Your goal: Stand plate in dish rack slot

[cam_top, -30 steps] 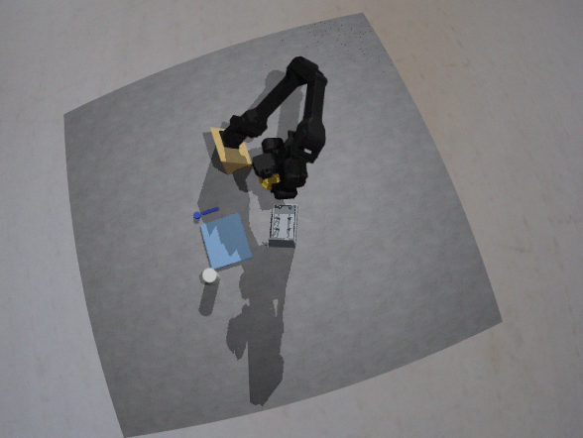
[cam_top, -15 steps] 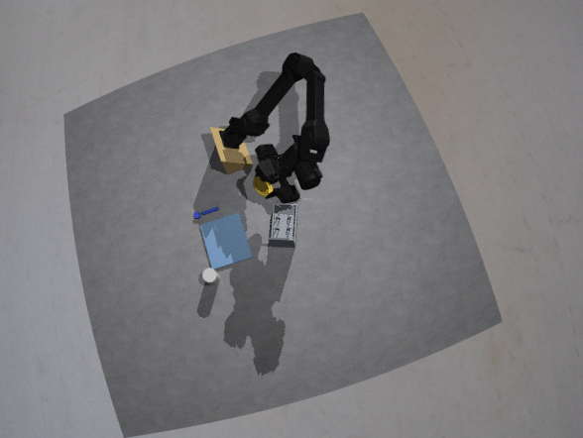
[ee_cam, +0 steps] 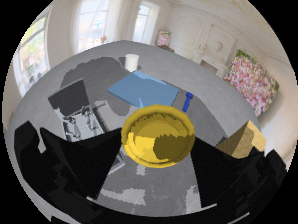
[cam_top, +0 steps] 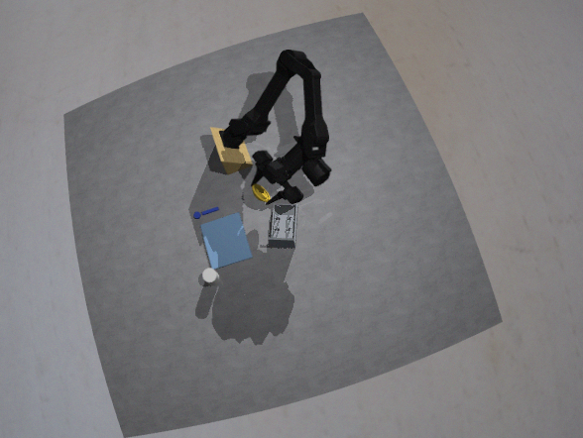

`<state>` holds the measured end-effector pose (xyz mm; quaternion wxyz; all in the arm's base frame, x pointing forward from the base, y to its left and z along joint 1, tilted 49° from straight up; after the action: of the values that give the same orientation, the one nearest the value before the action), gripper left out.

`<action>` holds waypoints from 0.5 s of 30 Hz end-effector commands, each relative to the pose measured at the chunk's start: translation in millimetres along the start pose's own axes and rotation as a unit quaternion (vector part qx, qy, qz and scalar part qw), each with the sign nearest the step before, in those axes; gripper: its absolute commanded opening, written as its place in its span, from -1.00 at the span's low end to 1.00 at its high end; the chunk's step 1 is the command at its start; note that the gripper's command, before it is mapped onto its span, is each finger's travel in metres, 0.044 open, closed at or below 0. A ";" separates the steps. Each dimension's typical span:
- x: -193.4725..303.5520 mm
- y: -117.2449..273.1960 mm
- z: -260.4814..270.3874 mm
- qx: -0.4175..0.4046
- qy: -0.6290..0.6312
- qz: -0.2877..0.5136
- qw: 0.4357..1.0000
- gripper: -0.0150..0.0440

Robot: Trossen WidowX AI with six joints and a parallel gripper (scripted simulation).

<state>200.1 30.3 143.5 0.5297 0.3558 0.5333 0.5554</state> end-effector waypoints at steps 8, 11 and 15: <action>20.3 -5.4 -5.7 -0.079 0.045 -0.080 0.993 -0.49; 25.6 -6.3 -7.4 -0.103 0.054 -0.099 0.988 -0.49; 32.5 -7.1 -10.1 -0.135 0.065 -0.123 0.981 -0.49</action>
<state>189.6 54.5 131.3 0.5878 0.2044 0.5341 0.5722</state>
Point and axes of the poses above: the point midway between the two fingers, 35 mm back from their tips, its own y axis back along the fingers, its own z axis across the jaws, x = y × z, the point moved 8 cm from there along y, back along the fingers, and after that the axes turned 6 degrees about -y, right-handed, at the moved point
